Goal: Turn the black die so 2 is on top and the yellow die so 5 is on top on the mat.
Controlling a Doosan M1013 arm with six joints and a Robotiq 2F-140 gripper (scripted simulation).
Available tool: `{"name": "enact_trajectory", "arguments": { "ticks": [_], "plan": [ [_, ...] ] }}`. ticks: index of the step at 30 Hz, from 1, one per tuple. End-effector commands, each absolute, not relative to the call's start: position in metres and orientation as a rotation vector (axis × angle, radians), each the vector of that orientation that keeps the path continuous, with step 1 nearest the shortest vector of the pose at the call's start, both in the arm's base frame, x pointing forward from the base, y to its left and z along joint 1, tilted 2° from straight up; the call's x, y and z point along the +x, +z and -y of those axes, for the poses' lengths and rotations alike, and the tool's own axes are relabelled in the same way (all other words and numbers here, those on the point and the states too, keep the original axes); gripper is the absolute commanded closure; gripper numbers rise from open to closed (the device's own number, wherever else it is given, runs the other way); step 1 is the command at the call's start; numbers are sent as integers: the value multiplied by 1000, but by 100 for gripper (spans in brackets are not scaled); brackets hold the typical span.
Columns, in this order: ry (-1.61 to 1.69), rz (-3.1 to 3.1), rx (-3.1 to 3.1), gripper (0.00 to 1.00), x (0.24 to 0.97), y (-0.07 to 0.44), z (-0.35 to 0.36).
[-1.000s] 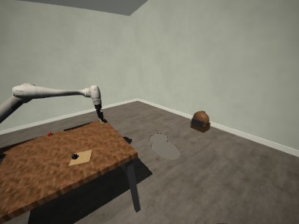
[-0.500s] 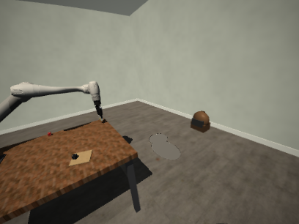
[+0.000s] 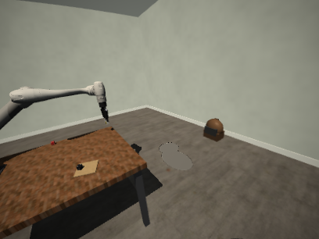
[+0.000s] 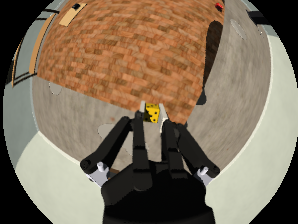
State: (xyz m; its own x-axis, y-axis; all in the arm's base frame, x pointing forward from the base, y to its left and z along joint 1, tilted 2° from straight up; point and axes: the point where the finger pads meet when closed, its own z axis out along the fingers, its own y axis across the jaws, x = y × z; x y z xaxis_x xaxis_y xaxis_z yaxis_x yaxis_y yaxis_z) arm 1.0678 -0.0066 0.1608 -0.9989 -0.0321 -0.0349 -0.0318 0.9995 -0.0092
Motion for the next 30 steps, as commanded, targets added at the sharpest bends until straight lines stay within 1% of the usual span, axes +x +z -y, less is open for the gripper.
{"name": "enact_trajectory", "arguments": {
  "ticks": [1, 4, 6, 8, 9, 10, 12, 13, 15, 16, 18, 19, 20, 22, 23, 26, 27, 29, 30],
  "plan": [
    [-13, -3106, -50, 76, 1068, 161, 7],
    [-13, -3106, -49, 76, 1068, 161, 7],
    [-13, -3106, -27, 76, 1064, 162, 21],
    [-11, -3106, 38, 76, 1052, 163, 64],
    [-11, -3106, 38, 76, 1052, 163, 64],
    [-10, -3105, 90, 76, 1041, 164, 96],
    [-10, -3105, 90, 76, 1041, 164, 96],
    [-9, -3103, 153, 76, 1027, 165, 133],
    [-9, -3103, 153, 76, 1026, 165, 135],
    [-8, -3099, 225, 76, 1011, 165, 169],
    [-8, -3099, 225, 76, 1007, 165, 178],
    [-6, -3092, 305, 76, 992, 165, 205],
    [-6, -3092, 305, 76, 985, 166, 218],
    [-6, -3092, 305, 76, 982, 166, 224],
    [-5, -3082, 390, 76, 962, 166, 255],
    [-5, -3082, 390, 76, 954, 166, 270],
    [-3, -3070, 476, 76, 930, 165, 301],
    [-3, -3070, 476, 76, 930, 165, 301],
    [-3, -3070, 476, 76, 922, 165, 314]
  ]
}}
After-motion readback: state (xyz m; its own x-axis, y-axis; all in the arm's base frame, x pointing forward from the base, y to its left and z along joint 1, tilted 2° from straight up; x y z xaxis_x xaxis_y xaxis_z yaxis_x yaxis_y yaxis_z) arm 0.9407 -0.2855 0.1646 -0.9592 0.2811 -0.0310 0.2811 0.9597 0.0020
